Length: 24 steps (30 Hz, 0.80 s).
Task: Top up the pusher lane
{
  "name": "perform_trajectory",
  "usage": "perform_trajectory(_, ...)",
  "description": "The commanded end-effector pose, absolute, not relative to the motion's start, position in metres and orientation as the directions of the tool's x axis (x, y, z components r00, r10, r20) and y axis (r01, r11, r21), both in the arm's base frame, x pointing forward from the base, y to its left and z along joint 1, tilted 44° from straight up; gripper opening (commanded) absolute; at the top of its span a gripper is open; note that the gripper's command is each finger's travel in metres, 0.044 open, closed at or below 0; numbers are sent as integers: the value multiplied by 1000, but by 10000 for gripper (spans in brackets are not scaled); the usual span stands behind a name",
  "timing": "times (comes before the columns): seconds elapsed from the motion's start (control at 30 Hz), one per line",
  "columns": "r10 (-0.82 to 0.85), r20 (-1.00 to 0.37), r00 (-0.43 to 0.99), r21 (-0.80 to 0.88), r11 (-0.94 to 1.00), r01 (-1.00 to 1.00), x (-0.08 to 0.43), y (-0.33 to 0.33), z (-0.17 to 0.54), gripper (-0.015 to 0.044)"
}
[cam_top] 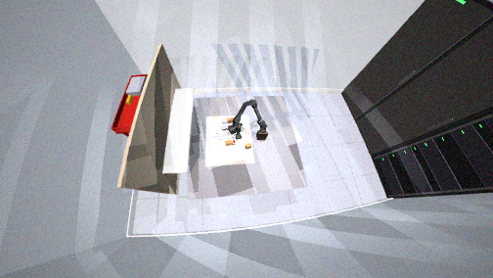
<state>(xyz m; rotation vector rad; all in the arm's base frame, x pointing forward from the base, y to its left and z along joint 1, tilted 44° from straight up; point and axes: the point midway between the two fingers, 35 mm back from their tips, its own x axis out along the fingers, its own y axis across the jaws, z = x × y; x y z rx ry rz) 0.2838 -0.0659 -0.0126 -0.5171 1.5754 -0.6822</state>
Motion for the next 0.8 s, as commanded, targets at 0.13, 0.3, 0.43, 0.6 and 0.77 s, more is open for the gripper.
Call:
perform_trajectory(0.13, -683, -720, -124, -692, 719, 55, 280, -78, -25, 0)
perform_trajectory(0.3, -683, -720, -123, -692, 719, 55, 281, -78, -26, 0)
perform_trajectory(0.43, -683, -720, -123, -692, 719, 56, 283, -78, -26, 0)
perform_trajectory(0.6, -683, -720, -123, -692, 719, 56, 284, -78, -26, 0)
perform_trajectory(0.77, -683, -720, -123, -692, 719, 56, 286, -78, -26, 0)
